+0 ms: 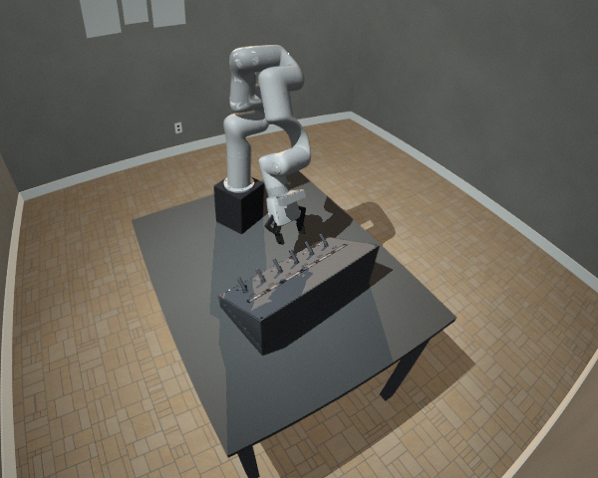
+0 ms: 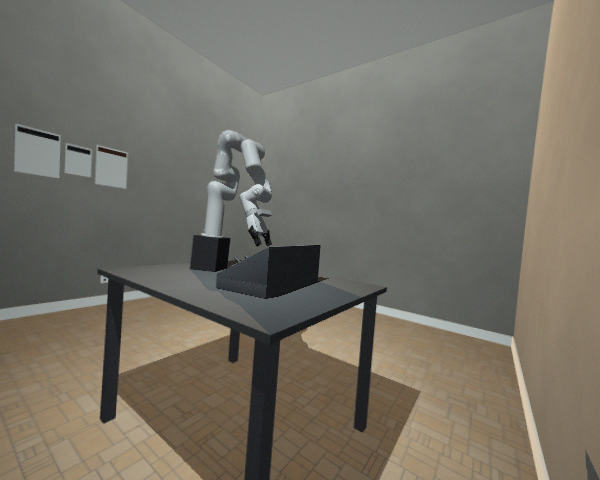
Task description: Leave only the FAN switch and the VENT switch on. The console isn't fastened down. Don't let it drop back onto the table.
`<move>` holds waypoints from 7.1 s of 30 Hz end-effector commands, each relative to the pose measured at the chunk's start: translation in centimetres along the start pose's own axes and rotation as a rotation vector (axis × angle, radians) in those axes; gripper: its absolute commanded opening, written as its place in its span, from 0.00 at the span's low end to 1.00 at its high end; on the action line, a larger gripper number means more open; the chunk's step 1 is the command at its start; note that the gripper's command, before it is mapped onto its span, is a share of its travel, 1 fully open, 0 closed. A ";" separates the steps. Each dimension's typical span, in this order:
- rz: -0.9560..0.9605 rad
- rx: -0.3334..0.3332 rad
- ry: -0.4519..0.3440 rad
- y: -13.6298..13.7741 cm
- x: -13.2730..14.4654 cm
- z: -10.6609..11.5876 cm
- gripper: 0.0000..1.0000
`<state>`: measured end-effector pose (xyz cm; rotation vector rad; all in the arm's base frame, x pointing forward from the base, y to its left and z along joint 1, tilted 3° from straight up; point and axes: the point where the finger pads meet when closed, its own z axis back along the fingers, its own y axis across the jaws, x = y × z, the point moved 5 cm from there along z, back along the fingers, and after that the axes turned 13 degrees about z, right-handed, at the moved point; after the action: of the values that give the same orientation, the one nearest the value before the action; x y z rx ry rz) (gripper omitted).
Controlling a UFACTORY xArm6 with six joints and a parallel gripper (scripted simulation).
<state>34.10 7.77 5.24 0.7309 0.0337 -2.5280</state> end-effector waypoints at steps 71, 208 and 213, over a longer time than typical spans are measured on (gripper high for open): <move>-0.001 -0.009 0.004 4.8 1.0 0.0 1.00; -0.001 -0.009 0.004 18.4 4.1 -0.2 1.00; -0.001 -0.009 0.004 18.4 4.1 -0.2 1.00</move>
<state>39.82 -10.11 4.96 0.7284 0.0492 -2.5267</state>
